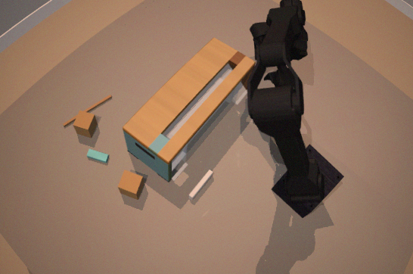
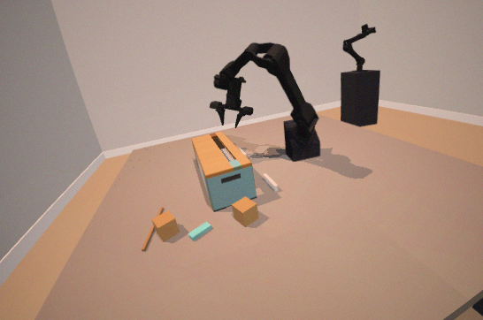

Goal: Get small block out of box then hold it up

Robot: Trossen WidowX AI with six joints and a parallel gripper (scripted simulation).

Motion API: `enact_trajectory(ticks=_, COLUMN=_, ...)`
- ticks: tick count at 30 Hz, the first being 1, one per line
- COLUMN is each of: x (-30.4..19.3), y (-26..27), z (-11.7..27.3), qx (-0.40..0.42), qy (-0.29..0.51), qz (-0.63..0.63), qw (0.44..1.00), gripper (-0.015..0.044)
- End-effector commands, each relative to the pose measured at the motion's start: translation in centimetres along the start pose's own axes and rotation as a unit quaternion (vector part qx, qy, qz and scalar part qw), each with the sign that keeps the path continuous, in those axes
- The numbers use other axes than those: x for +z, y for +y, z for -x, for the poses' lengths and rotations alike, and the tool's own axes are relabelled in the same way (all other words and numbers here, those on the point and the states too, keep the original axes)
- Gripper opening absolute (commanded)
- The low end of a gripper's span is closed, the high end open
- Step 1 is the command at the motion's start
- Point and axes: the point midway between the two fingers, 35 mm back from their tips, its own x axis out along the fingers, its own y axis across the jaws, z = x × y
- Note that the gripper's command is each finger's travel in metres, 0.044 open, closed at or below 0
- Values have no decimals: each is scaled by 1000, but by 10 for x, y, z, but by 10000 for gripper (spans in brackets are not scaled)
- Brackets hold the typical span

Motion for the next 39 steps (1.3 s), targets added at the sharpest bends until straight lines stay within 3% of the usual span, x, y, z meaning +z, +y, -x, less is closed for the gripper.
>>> enact_trajectory(ticks=1, x=12, y=0, z=9, qx=12, qy=65, qz=-447, qw=892, gripper=285)
enact_trajectory(ticks=4, x=13, y=0, z=9, qx=10, qy=70, qz=-492, qw=868, gripper=285)
enact_trajectory(ticks=18, x=13, y=0, z=9, qx=10, qy=70, qz=-492, qw=868, gripper=285)
enact_trajectory(ticks=26, x=22, y=-25, z=-79, qx=9, qy=72, qz=-492, qw=868, gripper=285)
enact_trajectory(ticks=39, x=23, y=-27, z=-90, qx=9, qy=72, qz=-492, qw=868, gripper=285)
